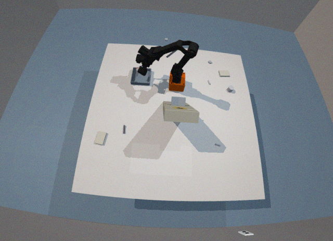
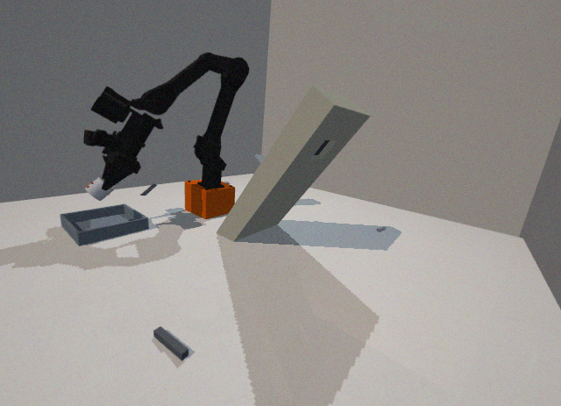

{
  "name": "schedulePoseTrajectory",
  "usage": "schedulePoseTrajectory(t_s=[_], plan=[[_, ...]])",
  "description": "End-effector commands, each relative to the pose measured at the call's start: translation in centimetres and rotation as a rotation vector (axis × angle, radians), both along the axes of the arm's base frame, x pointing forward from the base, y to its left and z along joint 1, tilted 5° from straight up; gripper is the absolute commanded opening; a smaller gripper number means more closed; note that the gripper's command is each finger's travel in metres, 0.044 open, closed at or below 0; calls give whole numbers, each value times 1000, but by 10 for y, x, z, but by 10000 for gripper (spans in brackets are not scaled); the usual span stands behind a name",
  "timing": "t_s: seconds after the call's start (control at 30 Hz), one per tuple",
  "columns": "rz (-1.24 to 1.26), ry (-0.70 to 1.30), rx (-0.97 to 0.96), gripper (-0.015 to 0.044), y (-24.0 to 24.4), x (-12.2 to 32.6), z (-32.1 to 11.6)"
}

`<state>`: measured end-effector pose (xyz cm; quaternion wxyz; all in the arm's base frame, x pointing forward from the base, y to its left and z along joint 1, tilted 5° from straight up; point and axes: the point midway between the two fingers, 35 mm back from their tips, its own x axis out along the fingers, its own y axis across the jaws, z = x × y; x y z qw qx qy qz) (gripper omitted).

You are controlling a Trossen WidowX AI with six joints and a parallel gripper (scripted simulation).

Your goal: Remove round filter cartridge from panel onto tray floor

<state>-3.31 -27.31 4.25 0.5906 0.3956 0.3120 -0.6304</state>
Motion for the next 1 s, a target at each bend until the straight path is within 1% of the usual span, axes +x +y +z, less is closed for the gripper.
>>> schedulePoseTrajectory(t_s=[0.0, 0.33, 0.43, 0.97], plan=[[-5, 1, 3, 0, -1, 0, -14], [-5, 1, 4, 0, 3, 4, -56], [-5, 1, 4, 0, 4, 4, -61], [-1, -3, 14, 420, 5, 5, -58]])
